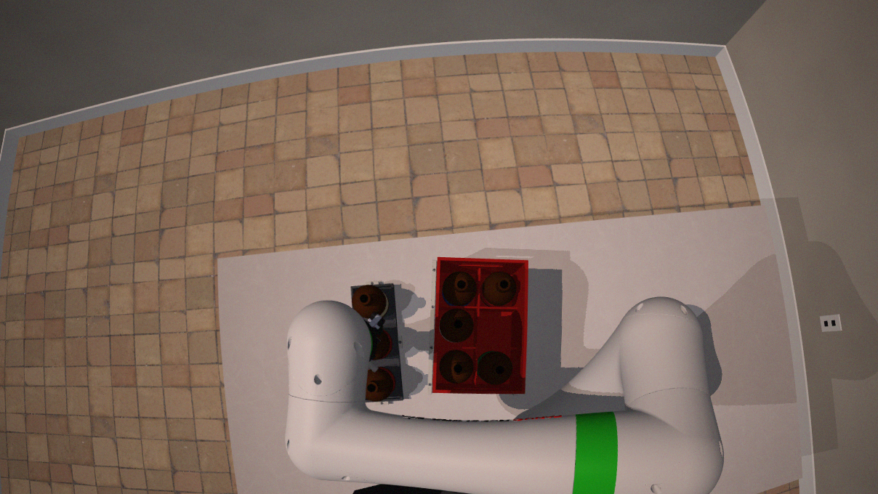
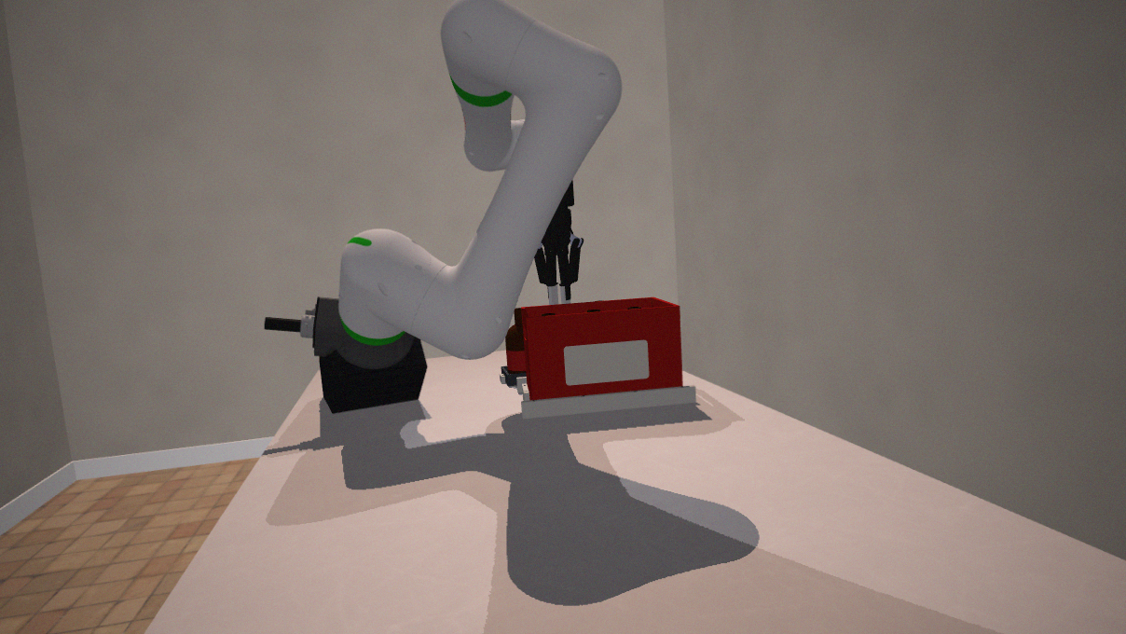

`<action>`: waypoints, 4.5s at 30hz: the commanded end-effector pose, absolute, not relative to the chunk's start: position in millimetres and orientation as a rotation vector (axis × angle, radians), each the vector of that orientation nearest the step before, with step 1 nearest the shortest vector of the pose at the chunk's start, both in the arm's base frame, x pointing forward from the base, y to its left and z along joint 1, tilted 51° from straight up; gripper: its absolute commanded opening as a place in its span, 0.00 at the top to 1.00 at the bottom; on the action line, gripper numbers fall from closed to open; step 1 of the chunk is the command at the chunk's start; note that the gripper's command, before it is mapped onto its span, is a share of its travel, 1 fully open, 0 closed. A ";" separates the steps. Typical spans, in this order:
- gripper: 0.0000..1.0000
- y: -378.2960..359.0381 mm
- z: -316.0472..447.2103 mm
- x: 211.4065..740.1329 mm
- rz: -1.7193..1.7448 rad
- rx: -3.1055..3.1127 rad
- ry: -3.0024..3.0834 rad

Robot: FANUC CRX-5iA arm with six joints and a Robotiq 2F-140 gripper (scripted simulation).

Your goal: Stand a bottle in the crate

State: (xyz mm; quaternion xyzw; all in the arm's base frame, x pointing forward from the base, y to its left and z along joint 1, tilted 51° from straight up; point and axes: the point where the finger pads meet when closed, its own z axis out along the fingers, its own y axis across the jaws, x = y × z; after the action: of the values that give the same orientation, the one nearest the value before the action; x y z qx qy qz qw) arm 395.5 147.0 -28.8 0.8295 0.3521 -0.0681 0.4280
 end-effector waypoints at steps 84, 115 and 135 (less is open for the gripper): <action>1.00 165.6 -13.4 390.9 -0.170 2.072 0.879; 1.00 177.2 -3.8 388.1 -0.170 2.072 0.879; 1.00 177.2 -3.8 388.1 -0.170 2.072 0.879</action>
State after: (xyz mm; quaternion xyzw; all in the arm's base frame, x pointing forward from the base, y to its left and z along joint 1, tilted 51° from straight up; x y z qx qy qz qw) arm 388.1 177.0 -3.9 0.8295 0.3520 -0.0683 0.4281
